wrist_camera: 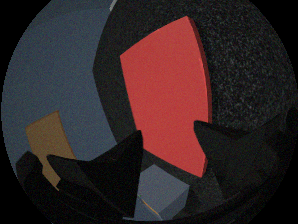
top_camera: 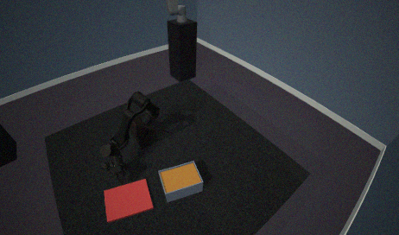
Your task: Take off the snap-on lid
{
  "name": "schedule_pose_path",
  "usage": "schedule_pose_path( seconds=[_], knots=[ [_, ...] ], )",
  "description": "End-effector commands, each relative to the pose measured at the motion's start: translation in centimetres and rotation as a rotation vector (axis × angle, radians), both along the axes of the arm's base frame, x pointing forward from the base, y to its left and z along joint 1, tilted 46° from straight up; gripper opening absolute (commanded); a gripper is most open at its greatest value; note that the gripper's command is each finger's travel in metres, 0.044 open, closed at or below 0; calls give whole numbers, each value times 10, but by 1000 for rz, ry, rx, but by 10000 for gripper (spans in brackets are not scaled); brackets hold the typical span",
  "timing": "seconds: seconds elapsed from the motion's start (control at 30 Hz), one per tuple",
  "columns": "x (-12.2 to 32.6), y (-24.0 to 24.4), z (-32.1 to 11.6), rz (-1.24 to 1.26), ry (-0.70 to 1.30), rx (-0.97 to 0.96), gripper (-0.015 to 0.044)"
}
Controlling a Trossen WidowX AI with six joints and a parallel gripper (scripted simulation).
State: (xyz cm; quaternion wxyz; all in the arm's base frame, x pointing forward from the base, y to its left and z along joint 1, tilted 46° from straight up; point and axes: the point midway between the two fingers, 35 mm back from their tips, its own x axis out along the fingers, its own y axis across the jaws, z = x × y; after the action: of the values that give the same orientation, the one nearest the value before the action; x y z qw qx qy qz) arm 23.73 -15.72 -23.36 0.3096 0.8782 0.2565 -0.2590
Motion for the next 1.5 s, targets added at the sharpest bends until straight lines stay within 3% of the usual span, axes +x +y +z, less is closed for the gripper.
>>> schedule_pose_path(
  seconds=[0.0,0.17,1.1,1.47],
  knots=[
    [-3,1,0,3,0,-8,327],
    [-13,3,2,3,1,-9,440],
    [-68,15,13,3,7,-10,440],
    [-70,1,23,3,7,-11,440]
  ],
)
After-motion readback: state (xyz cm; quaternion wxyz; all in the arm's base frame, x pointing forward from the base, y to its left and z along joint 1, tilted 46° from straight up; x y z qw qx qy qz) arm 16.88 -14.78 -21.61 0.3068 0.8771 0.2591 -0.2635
